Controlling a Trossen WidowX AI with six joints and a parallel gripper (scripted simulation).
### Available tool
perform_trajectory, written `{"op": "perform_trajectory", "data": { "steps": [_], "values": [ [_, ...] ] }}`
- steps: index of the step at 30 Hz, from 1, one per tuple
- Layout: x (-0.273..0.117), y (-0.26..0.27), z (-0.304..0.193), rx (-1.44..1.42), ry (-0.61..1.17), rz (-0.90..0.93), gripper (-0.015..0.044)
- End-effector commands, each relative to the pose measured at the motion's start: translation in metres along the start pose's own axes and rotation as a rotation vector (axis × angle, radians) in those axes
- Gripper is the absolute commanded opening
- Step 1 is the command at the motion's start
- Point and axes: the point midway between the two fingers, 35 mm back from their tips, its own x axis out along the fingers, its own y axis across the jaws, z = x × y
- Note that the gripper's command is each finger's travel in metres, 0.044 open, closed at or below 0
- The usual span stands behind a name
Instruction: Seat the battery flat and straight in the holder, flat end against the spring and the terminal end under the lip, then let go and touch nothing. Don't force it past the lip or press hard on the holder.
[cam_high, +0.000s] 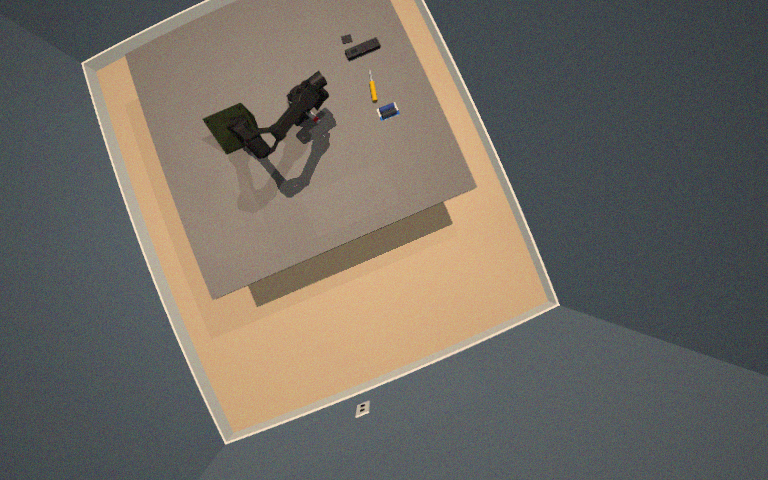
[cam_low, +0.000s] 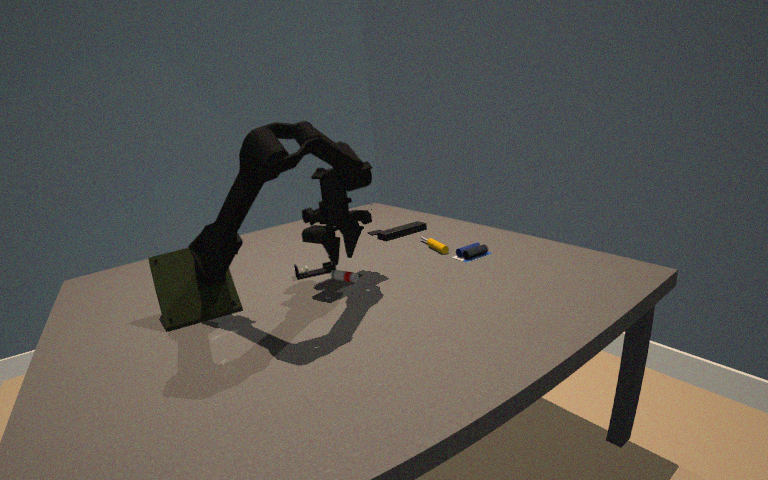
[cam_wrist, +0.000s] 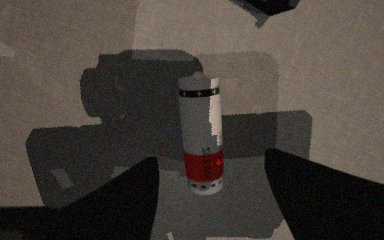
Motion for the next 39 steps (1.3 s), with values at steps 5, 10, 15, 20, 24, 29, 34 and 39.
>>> {"op": "perform_trajectory", "data": {
  "steps": [5,10,15,20,24,29,34,39],
  "values": [
    [0.014,0.001,-0.001,-0.006,0.003,0.006,0.0237],
    [0.022,0.001,-0.001,-0.006,0.003,0.006,0.0237],
    [0.03,0.001,-0.001,-0.006,0.004,0.006,0.0237],
    [0.038,0.002,-0.001,-0.006,0.005,0.007,0.0237],
    [0.044,0.002,-0.001,-0.006,0.006,0.007,0.0237],
    [0.045,0.002,-0.001,-0.006,0.006,0.007,0.0158],
    [0.045,0.002,-0.001,-0.006,0.006,0.007,0.0086],
    [0.045,0.002,-0.001,-0.006,0.006,0.007,0.0075]
  ]
}}
